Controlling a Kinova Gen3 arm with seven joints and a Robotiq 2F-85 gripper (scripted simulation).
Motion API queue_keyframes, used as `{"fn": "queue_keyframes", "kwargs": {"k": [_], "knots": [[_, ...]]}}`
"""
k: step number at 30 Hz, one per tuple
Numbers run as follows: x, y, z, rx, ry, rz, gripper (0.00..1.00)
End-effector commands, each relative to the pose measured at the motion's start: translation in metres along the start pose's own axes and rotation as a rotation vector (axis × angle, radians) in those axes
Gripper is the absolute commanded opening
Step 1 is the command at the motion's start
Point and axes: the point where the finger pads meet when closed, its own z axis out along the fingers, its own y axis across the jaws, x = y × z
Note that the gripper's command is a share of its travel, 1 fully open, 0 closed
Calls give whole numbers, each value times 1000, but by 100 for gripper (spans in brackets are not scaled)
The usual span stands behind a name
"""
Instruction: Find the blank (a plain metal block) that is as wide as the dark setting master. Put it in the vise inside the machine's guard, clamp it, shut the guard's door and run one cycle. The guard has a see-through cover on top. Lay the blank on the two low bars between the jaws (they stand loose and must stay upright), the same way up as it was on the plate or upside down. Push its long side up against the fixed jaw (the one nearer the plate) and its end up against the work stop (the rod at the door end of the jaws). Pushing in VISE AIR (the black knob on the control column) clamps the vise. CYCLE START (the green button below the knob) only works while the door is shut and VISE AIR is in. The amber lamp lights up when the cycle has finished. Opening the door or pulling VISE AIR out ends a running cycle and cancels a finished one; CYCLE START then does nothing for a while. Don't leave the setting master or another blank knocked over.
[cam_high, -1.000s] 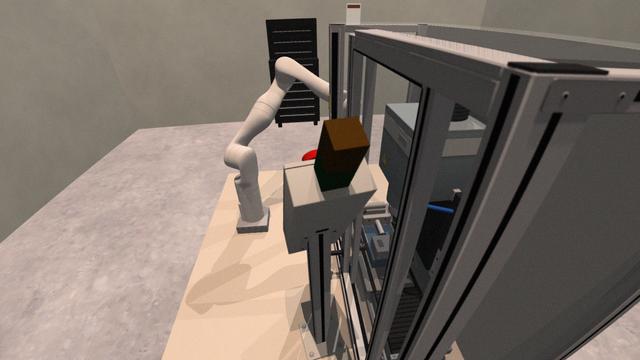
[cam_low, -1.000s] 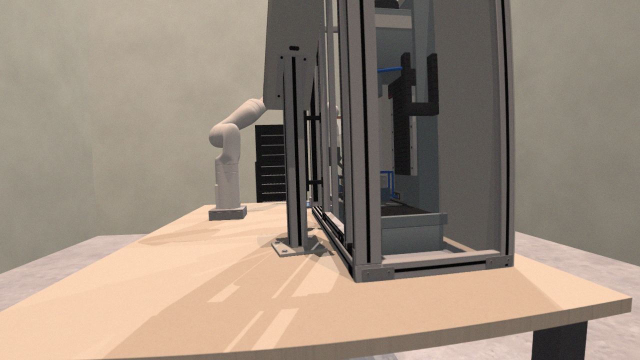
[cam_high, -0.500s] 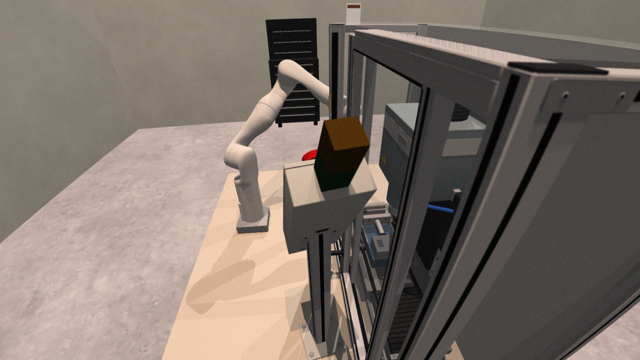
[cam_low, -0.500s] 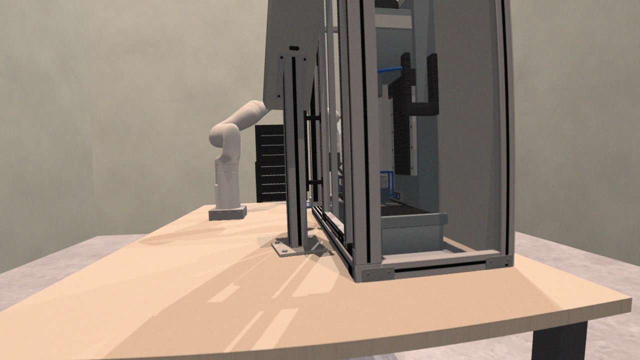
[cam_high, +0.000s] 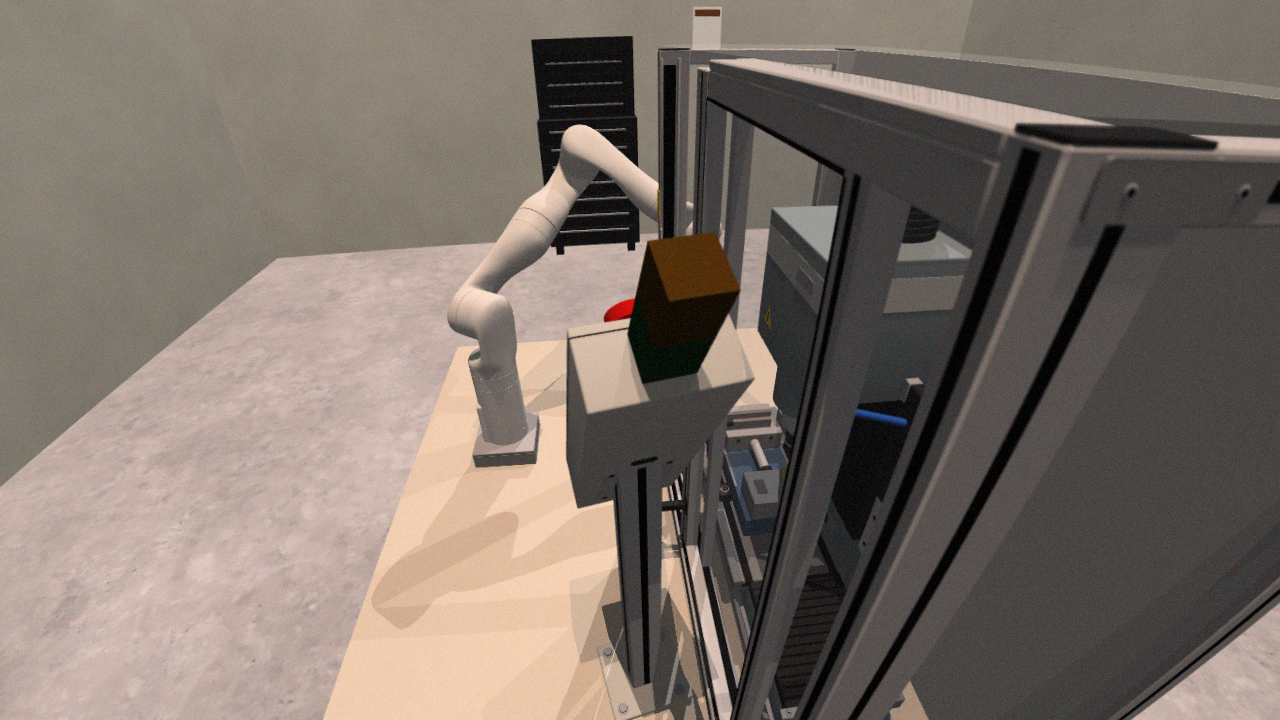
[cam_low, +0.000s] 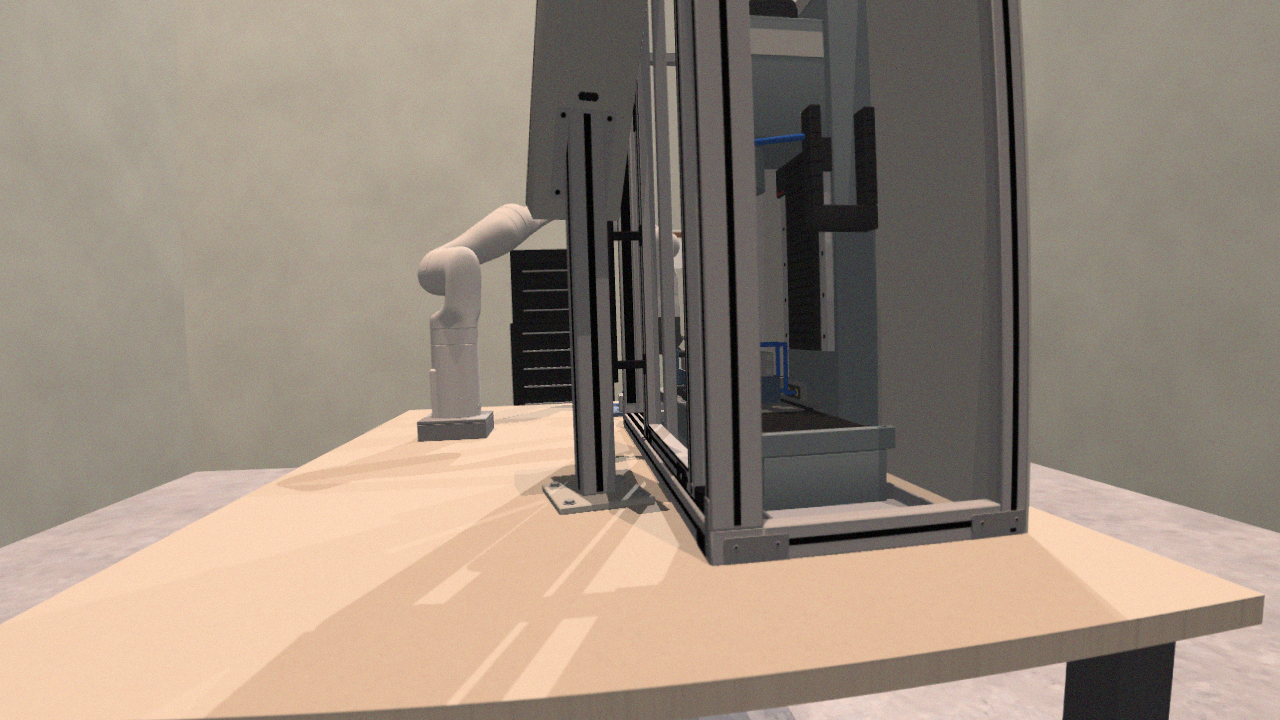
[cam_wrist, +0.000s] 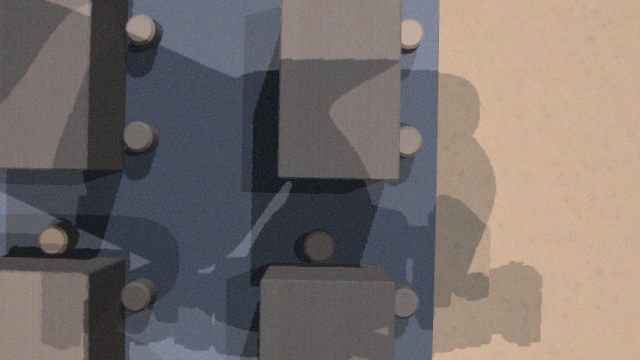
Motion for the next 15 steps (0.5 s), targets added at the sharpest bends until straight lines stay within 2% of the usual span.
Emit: {"fn": "queue_keyframes", "kwargs": {"k": [1,3,7,15], "knots": [[-2,2,2,-5,-2,-3,100],[-1,1,3,-2,0,0,100],[-3,2,17,-5,-2,-3,100],[-3,2,17,-5,-2,-3,100]]}}
